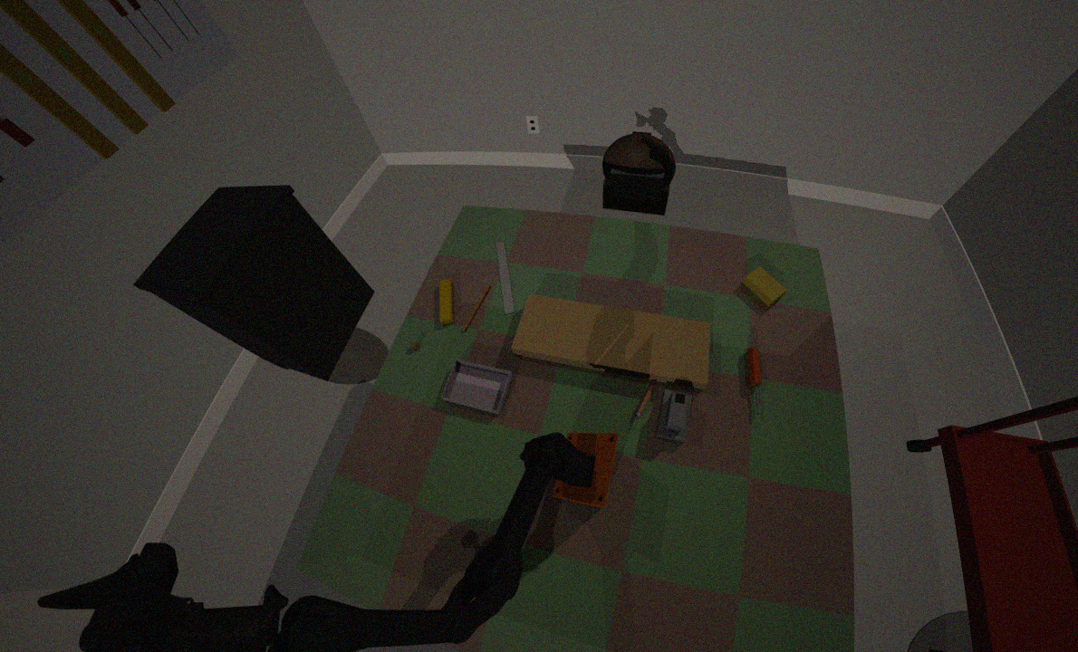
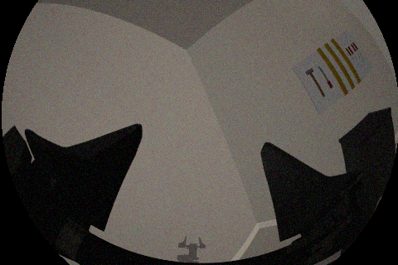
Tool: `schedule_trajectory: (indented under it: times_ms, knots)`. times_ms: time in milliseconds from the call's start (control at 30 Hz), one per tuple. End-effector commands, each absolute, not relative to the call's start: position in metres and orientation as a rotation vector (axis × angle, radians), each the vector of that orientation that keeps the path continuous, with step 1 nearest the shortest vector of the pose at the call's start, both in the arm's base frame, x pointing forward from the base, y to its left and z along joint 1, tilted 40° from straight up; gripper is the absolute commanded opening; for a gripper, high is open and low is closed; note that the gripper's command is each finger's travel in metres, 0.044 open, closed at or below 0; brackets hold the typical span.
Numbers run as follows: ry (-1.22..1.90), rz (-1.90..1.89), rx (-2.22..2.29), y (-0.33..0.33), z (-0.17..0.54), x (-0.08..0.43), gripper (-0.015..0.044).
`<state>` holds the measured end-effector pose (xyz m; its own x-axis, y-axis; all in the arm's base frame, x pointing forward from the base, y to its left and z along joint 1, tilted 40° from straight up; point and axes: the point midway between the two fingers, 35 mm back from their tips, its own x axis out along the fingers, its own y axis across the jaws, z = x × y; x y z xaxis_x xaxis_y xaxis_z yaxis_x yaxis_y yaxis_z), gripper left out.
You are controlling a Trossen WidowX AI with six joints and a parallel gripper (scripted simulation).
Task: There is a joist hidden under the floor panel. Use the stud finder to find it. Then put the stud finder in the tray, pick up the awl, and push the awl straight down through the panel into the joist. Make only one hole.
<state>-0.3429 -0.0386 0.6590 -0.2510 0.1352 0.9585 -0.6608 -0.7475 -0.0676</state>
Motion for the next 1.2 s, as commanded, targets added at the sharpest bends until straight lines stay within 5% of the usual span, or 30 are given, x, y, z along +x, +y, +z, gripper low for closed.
schedule_trajectory:
  times_ms: [0,533,800,1167]
  knots:
    - [-0.671,1.830,1.485,-0.012,0.686,-0.282,0.0440]
    - [-0.680,1.087,1.263,0.042,0.715,-0.053,0.0440]
    - [-0.638,0.936,1.227,0.041,0.708,0.006,0.0440]
    - [-0.515,0.579,1.172,0.017,0.667,0.153,0.0440]
